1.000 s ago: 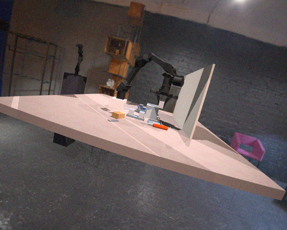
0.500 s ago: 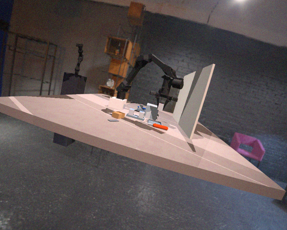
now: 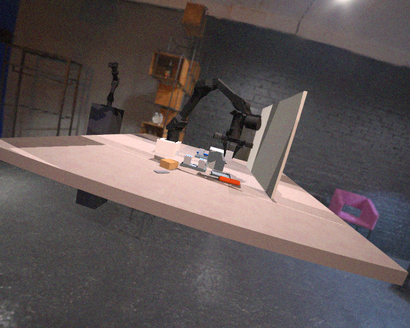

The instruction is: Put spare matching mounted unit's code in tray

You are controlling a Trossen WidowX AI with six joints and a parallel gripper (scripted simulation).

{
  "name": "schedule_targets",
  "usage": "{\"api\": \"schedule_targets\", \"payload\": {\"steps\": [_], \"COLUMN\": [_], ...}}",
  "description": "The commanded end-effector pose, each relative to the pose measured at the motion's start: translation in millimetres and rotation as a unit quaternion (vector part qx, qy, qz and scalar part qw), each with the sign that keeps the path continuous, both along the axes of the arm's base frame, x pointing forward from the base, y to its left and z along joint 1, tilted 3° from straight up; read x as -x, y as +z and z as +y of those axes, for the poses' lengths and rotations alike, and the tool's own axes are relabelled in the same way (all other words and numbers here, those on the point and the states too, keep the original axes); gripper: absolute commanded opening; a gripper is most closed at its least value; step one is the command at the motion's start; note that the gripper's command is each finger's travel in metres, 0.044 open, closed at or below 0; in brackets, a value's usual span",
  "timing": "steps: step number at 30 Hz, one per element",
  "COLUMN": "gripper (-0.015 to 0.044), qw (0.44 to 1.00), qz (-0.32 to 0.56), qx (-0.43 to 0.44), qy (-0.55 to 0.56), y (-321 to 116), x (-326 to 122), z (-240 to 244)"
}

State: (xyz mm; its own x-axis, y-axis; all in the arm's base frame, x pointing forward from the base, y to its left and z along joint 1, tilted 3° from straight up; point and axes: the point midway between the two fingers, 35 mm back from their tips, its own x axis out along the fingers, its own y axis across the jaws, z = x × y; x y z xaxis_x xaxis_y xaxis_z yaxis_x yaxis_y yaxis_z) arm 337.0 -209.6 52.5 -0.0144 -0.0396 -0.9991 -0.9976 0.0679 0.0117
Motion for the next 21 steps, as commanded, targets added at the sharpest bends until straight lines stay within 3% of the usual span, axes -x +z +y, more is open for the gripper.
{"api": "schedule_targets", "payload": {"steps": [1, 21], "gripper": [0.0, 0.0], "qw": [1.0, 1.0], "qz": [0.003, 0.003], "qx": [0.002, 0.002], "qy": [0.001, 0.001], "y": [-5.9, -25.6], "x": [1.2, 2.3], "z": [-0.5, -1.1]}}
